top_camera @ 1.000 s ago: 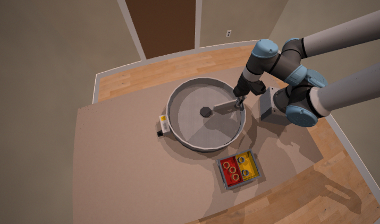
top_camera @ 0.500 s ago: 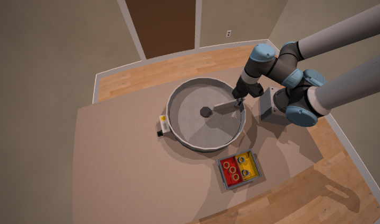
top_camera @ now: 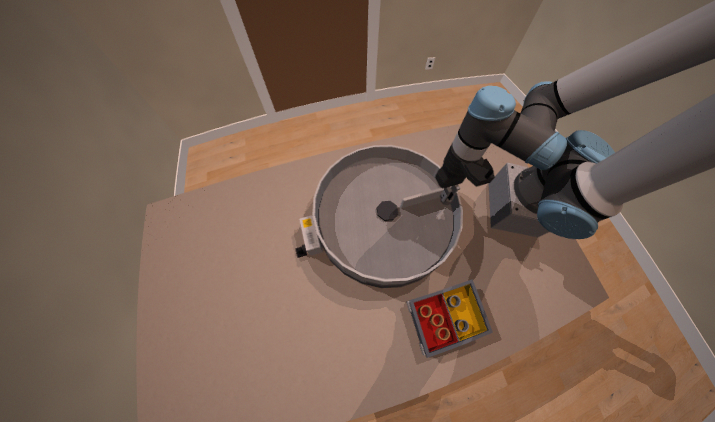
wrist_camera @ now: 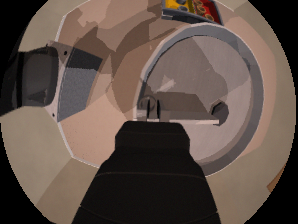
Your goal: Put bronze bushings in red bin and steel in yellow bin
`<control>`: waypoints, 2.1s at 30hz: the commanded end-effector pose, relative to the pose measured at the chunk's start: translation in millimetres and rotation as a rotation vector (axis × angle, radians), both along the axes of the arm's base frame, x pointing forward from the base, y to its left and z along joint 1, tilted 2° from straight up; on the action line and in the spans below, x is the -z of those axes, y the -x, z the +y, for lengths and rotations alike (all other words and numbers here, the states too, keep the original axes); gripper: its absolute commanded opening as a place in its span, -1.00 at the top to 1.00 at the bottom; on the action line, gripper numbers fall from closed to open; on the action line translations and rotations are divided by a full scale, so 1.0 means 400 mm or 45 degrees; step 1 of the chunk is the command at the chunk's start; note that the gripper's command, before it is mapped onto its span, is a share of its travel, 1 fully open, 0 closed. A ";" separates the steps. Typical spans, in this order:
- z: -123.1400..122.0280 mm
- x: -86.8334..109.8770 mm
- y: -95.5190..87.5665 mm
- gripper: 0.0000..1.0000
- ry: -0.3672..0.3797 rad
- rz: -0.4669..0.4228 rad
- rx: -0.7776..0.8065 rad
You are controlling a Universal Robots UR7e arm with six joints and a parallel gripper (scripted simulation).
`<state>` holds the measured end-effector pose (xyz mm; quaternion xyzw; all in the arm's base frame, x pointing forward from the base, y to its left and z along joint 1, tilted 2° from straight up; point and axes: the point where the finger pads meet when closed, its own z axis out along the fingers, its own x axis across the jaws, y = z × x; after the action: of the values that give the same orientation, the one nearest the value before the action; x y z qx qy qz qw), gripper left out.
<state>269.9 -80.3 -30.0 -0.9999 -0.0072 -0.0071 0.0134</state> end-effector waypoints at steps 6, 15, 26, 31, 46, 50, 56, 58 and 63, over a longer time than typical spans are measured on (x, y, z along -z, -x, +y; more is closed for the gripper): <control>0.000 0.017 -0.001 0.21 0.001 -0.001 0.000; 0.000 0.037 -0.002 0.21 0.001 -0.001 0.000; 0.000 0.047 -0.002 0.21 0.001 -0.001 0.000; 0.000 0.047 -0.002 1.00 0.001 -0.001 0.000; 0.000 0.047 -0.002 1.00 0.001 -0.002 0.000; 0.000 0.047 -0.002 1.00 0.001 -0.002 0.000; 0.000 0.047 -0.002 1.00 0.001 -0.002 0.000; 0.000 0.046 -0.003 1.00 0.001 -0.003 0.000; 0.000 0.046 -0.003 1.00 0.001 -0.003 0.000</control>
<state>270.9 -79.9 -48.7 -0.9999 -0.0071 -0.0081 0.0134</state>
